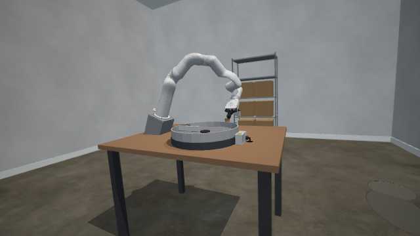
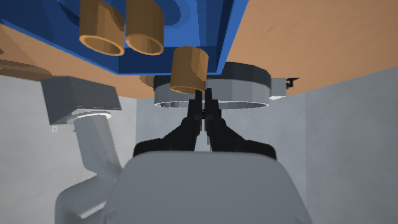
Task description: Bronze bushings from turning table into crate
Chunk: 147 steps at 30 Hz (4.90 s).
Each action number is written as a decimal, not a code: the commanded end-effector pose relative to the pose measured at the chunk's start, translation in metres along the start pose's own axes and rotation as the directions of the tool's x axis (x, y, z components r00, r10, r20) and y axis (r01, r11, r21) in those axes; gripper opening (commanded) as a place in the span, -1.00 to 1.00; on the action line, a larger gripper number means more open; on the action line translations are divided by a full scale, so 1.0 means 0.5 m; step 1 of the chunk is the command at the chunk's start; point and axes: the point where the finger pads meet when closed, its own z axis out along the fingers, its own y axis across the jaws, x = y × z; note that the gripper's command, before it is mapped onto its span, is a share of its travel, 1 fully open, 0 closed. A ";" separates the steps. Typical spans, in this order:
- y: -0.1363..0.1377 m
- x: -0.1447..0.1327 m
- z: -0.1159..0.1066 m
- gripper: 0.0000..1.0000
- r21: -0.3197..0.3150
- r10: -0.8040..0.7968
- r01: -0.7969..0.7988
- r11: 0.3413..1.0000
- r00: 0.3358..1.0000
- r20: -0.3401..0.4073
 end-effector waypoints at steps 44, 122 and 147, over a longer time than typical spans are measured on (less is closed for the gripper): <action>0.002 0.052 0.059 -1.00 -0.001 0.002 -0.002 1.000 1.000 -0.003; 0.002 0.062 0.071 -0.78 -0.001 0.002 -0.002 1.000 1.000 -0.003; 0.002 0.059 0.066 -0.78 -0.001 0.002 -0.002 1.000 1.000 -0.003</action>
